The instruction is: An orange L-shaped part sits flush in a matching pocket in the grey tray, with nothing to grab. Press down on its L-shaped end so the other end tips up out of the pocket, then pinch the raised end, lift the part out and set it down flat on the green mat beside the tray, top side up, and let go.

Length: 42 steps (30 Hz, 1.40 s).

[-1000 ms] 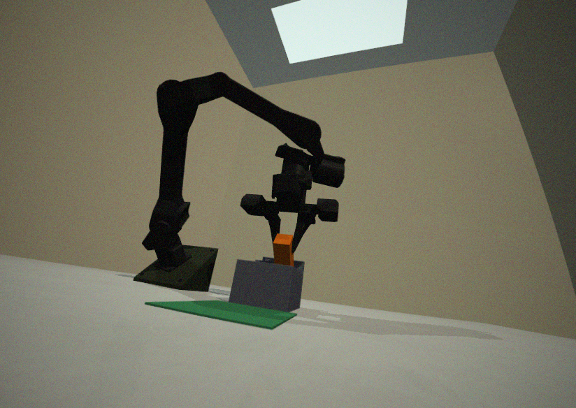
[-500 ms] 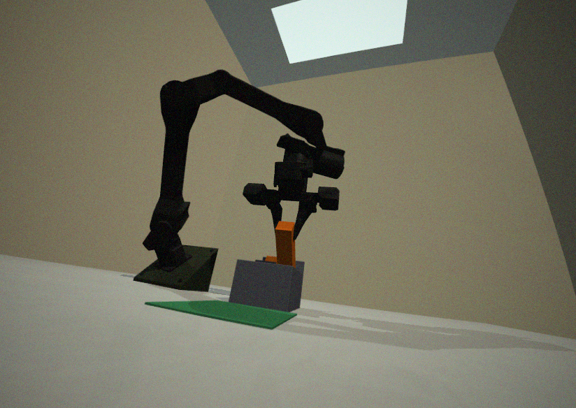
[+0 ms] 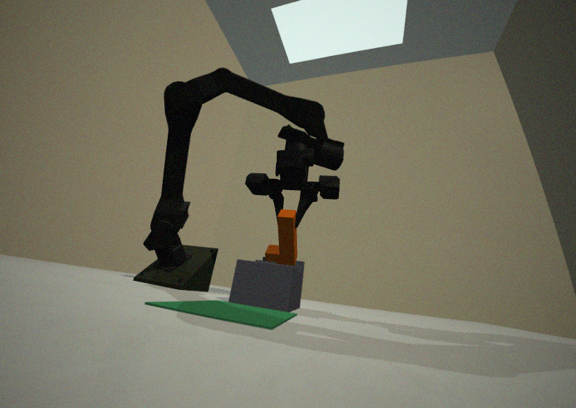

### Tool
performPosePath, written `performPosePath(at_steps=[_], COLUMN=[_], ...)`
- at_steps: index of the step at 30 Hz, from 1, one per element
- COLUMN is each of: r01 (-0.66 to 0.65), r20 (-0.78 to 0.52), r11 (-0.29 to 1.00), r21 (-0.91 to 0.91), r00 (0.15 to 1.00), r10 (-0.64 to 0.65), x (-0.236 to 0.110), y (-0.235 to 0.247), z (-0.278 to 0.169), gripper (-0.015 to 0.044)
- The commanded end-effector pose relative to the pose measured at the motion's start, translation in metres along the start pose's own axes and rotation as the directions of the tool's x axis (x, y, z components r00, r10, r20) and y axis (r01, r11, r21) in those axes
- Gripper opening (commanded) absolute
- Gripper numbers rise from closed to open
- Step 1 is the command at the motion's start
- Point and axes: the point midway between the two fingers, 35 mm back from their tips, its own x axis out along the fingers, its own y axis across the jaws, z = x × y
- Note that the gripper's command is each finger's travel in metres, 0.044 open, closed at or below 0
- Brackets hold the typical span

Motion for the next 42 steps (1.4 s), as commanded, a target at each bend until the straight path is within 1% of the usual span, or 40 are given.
performPosePath(at_steps=[1, 10, 13, 42], r01=[-0.009, -0.014, -0.015, -0.083], r20=[-0.006, -0.008, -0.008, -0.012], r11=[1.0, 1.0, 1.0, 0.997], r21=[0.001, -0.001, -0.001, -0.002], r00=[1.0, 1.0, 1.0, 0.996], r10=[0.009, 0.014, 0.015, 0.083], x=[-0.008, -0.013, -0.012, -0.01], y=[0.0, -0.001, -0.001, -0.018], z=[-0.002, -0.001, 0.005, 0.152], gripper=[0.0, 0.0, 0.0, 0.0])
